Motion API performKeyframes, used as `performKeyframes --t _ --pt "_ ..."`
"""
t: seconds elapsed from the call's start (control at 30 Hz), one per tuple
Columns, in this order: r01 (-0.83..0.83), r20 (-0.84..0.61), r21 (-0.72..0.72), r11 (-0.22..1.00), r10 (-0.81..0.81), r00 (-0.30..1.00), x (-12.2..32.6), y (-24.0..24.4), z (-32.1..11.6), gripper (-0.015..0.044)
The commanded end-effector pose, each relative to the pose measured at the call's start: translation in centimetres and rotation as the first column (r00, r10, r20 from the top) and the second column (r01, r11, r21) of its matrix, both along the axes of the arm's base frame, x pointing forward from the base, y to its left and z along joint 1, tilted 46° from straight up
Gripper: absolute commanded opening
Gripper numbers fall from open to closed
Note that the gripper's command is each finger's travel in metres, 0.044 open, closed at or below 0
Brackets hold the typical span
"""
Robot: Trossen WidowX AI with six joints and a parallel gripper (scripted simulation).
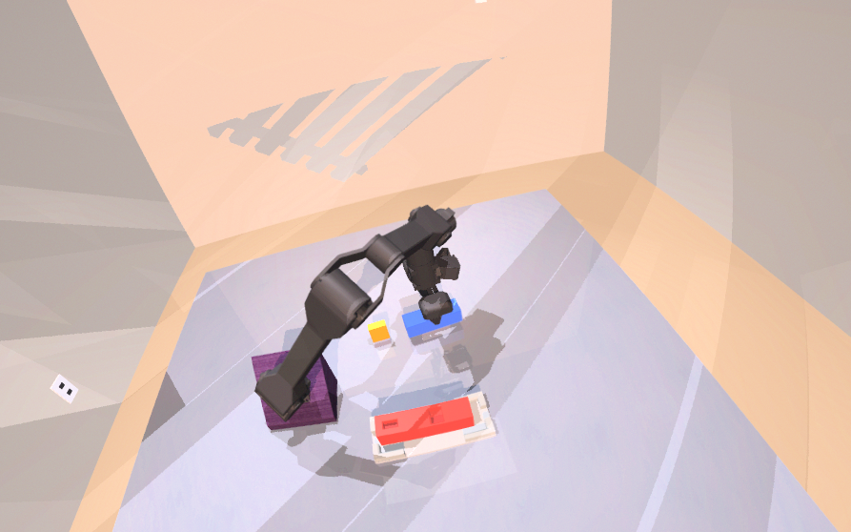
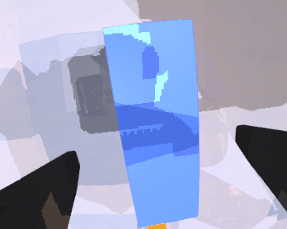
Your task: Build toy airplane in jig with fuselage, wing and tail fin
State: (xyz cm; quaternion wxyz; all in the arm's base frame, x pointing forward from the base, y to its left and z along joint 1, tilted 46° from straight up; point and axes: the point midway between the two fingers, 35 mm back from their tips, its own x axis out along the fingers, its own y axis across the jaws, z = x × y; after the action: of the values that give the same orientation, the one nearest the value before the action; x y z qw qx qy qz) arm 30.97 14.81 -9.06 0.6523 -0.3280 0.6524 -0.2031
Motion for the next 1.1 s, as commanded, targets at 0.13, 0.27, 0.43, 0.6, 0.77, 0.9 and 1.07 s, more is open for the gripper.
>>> performKeyframes --t 0.13,0.27,0.43,0.6,0.77,0.9,1.07 --pt "-0.003 -0.005 -0.010 1.000 0.002 1.000 0.0 -1.2 -1.0 0.0440" --pt "-0.003 -0.005 -0.010 1.000 0.002 1.000 0.0 -1.7 -1.4 0.0440" --pt "-0.002 -0.005 -0.011 1.000 0.002 1.000 0.0 -2.2 -2.0 0.0440" --pt "-0.002 -0.005 -0.011 1.000 0.002 1.000 0.0 -2.5 -2.2 0.0414" --pt "-0.002 -0.005 -0.011 1.000 0.002 1.000 0.0 -2.5 -2.2 0.0282" --pt "-0.002 -0.005 -0.011 1.000 0.002 1.000 0.0 -2.5 -2.2 0.0197" --pt "-0.002 -0.005 -0.011 1.000 0.002 1.000 0.0 -2.5 -2.2 0.0164"
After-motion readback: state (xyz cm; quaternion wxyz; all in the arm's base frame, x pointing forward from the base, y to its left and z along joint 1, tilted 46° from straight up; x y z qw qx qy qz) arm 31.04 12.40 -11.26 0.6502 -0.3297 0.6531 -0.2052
